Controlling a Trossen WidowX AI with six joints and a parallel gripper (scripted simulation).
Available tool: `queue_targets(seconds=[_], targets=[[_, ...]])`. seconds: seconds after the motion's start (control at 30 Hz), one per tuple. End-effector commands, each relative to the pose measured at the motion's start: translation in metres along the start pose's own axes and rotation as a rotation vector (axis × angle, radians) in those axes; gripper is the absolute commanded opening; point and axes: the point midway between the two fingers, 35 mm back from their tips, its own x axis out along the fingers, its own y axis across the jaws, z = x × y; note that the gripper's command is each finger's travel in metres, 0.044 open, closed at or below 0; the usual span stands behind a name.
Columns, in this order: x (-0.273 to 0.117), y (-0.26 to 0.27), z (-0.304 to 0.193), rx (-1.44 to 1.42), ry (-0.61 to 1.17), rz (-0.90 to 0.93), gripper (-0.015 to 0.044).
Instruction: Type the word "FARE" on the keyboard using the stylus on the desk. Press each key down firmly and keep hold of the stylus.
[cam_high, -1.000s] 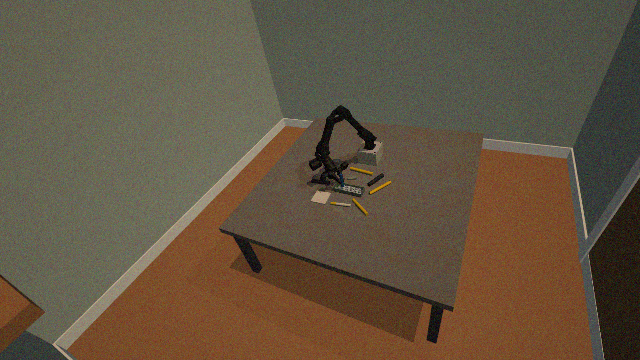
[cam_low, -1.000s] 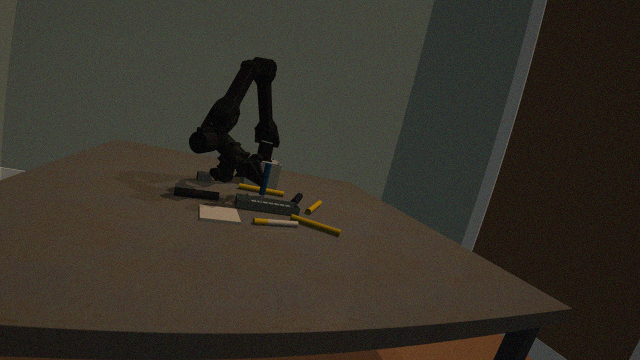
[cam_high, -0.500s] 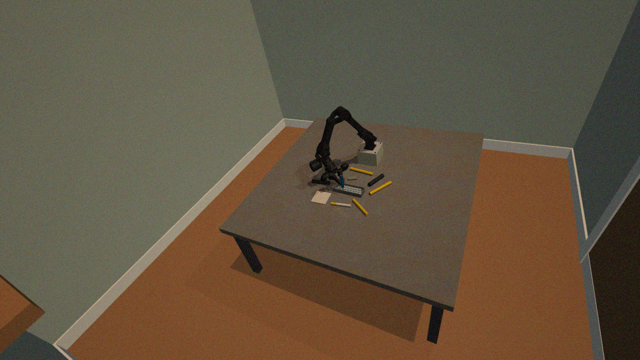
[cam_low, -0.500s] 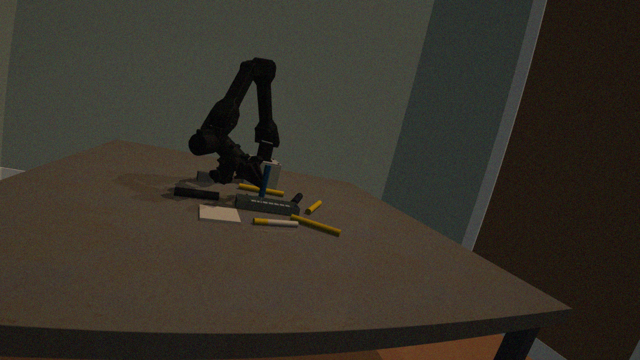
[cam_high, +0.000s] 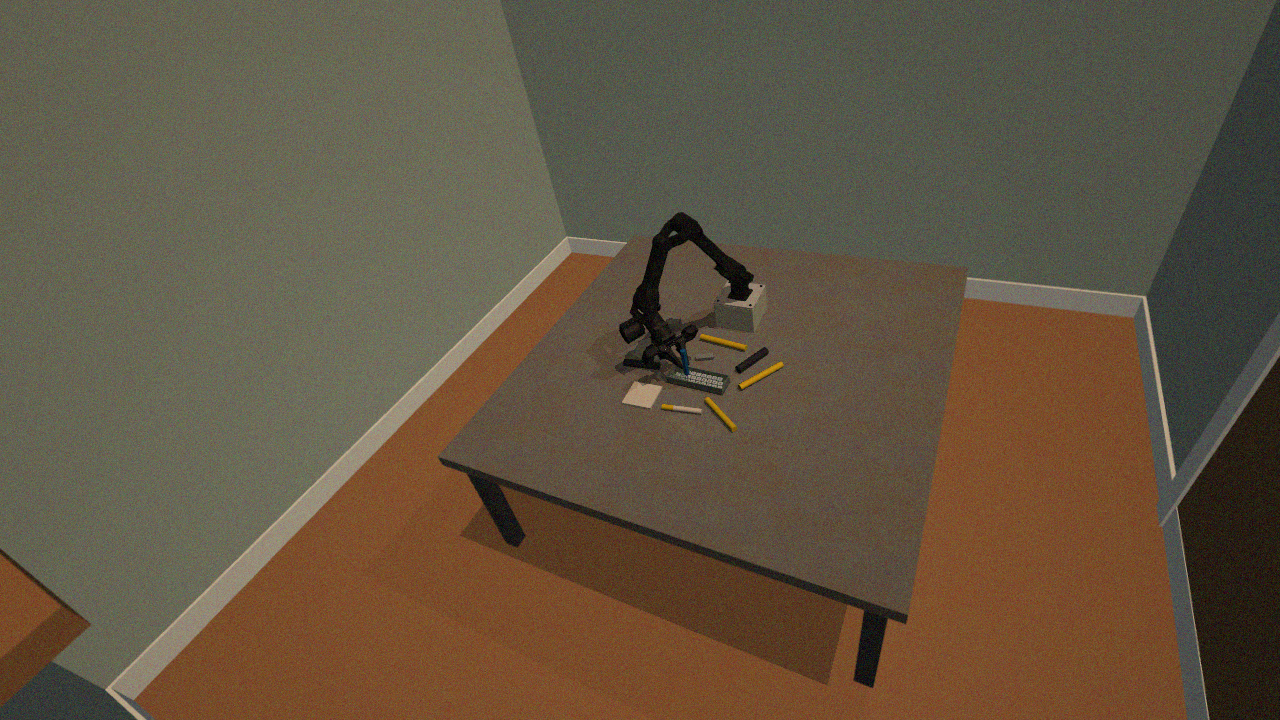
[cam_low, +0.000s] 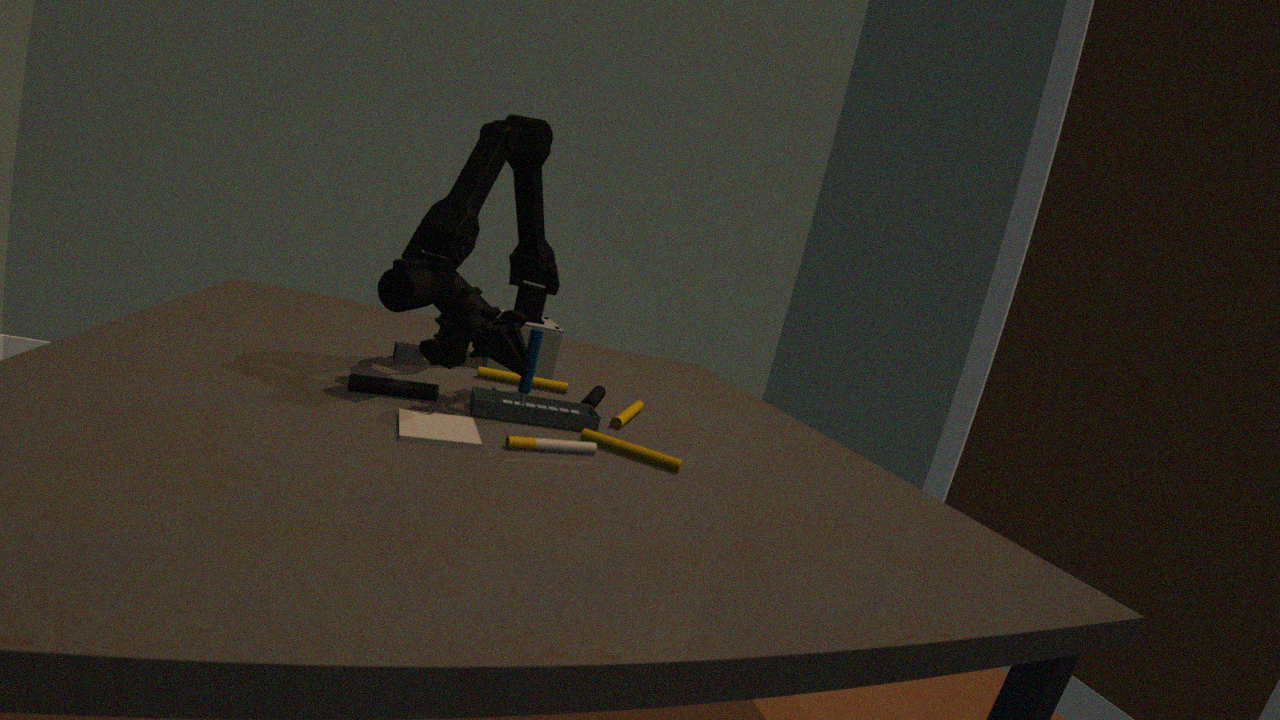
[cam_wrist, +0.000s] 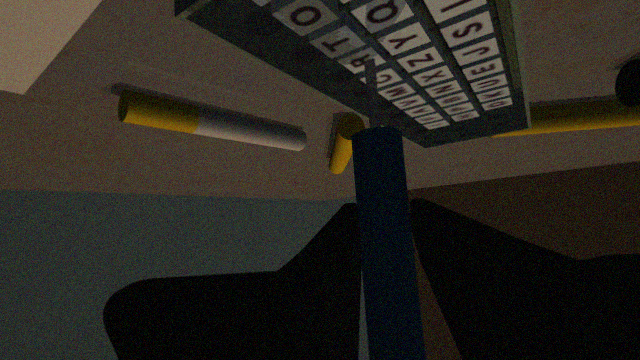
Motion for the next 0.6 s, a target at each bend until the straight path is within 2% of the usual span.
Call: queue_targets(seconds=[0.0,0.13,0.37,0.47,0.57], targets=[[-0.008,0.002,-0.014,-0.004,0.003,0.005,0.0081],[-0.017,0.001,-0.031,-0.004,0.003,0.005,0.0081],[-0.016,-0.001,-0.028,-0.002,0.000,0.001,0.0084],[-0.016,-0.001,-0.028,-0.002,0.000,0.001,0.0064],[-0.015,-0.004,-0.029,-0.002,0.000,0.001,0.0000]])
